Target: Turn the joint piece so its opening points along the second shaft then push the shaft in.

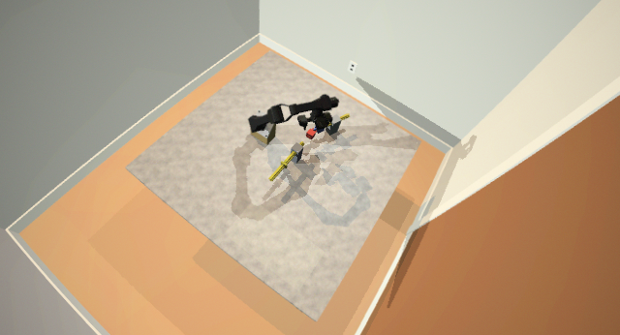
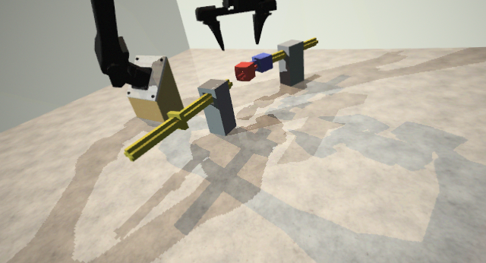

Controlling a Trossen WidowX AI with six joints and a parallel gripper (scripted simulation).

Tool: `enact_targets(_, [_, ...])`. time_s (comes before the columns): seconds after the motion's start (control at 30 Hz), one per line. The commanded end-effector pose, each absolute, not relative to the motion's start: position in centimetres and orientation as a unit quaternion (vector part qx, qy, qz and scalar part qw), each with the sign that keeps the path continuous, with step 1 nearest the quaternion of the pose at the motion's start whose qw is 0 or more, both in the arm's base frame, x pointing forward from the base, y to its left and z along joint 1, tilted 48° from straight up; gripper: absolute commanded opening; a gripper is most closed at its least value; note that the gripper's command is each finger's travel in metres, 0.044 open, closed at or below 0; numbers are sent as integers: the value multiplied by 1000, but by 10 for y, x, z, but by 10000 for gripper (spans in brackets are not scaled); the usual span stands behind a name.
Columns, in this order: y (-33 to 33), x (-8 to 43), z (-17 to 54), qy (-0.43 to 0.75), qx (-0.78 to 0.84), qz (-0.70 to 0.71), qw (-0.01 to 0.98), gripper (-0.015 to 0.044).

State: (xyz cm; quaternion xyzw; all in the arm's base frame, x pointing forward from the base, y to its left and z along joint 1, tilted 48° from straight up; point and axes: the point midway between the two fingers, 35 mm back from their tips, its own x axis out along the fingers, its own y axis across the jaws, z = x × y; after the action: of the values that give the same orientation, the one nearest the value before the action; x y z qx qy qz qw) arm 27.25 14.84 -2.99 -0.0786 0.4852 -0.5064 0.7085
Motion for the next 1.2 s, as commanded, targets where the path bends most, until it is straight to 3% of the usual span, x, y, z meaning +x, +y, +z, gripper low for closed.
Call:
enact_targets(0.0, [158, 271, -21, 524, -118, -467, 702, 440])
enact_targets(0.57, [187, 263, 15, 639, -273, -293, 657, 440])
enact_targets(0.87, [185, 264, 14, 633, -259, -305, 663, 440])
enact_targets(1.17, [164, 269, 21, 612, -123, -369, 689, 440])
